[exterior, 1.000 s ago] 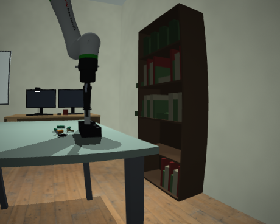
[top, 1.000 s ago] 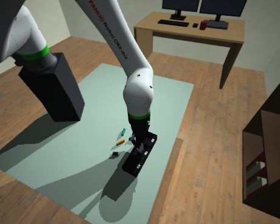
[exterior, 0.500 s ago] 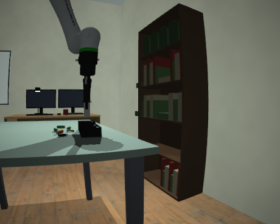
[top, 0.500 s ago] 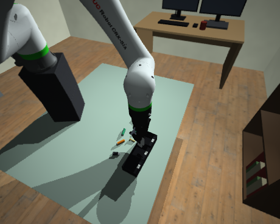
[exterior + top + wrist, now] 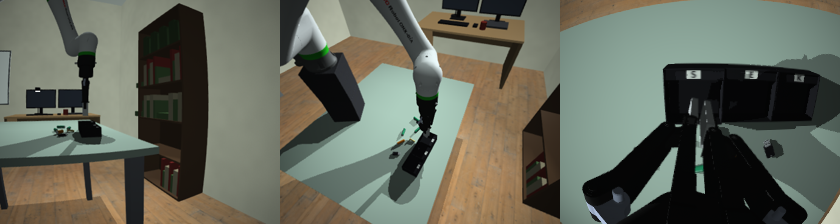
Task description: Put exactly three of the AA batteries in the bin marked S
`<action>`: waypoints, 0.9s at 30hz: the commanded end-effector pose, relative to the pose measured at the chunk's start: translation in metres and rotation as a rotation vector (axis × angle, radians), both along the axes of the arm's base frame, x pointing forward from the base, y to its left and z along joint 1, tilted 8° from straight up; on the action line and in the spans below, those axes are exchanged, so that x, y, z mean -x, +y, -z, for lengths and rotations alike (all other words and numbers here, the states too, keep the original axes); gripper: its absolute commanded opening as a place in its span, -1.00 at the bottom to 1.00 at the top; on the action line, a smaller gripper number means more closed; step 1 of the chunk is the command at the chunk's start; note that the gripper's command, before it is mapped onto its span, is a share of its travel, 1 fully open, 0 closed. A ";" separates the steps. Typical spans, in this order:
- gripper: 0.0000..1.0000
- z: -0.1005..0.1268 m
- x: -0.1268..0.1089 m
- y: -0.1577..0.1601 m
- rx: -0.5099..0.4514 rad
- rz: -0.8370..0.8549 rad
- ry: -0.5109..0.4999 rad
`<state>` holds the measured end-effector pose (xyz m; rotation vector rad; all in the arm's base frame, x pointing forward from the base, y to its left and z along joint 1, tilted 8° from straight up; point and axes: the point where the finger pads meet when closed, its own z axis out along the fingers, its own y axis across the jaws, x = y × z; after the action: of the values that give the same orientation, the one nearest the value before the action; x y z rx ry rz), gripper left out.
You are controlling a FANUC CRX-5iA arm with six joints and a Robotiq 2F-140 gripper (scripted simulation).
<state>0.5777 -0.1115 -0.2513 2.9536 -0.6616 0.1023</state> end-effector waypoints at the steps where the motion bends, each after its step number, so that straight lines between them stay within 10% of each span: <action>1: -0.89 0.001 -0.002 0.007 0.001 0.000 -0.001; 27: -0.89 0.060 -0.004 0.000 0.001 0.000 -0.001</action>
<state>0.5815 -0.1114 -0.3077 2.9532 -0.6621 0.1026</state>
